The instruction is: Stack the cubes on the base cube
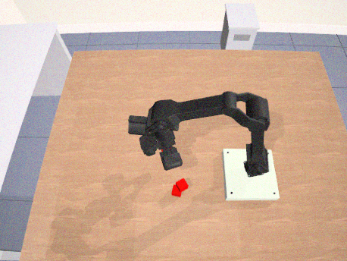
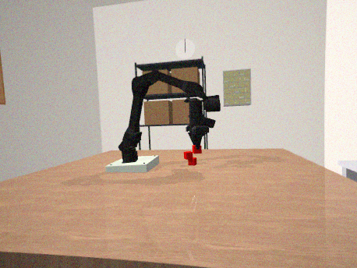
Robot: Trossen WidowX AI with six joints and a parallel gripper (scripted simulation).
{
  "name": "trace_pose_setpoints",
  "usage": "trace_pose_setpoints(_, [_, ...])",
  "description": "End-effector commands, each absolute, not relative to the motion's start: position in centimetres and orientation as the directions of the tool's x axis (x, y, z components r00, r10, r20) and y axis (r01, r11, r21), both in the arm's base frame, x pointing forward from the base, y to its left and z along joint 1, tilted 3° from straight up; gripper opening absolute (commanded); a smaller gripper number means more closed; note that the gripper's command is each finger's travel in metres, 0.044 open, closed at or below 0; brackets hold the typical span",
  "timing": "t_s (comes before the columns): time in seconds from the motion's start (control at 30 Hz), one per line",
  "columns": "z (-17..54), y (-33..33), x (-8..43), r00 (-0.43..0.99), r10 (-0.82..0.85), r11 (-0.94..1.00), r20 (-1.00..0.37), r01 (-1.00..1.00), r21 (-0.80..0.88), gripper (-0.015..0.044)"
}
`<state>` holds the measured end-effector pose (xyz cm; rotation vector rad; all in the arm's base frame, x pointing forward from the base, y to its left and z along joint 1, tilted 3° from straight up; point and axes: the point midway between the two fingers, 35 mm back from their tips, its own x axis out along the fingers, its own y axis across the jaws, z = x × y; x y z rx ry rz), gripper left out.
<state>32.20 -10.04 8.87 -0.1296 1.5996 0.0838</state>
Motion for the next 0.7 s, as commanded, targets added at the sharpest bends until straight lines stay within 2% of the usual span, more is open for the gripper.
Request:
trace_pose_setpoints(0.0, [10.5,-9.9,32.1,-0.024,-0.034,0.989,-0.999,-0.143,-0.03,0.0105])
trace_pose_setpoints(0.3, [11.9,-9.5,32.0,-0.03,-0.034,0.987,-0.999,-0.156,-0.029,0.0105])
trace_pose_setpoints(0.67, [11.5,-6.1,32.4,-0.034,-0.036,0.972,-0.999,-0.234,-0.027,0.0105])
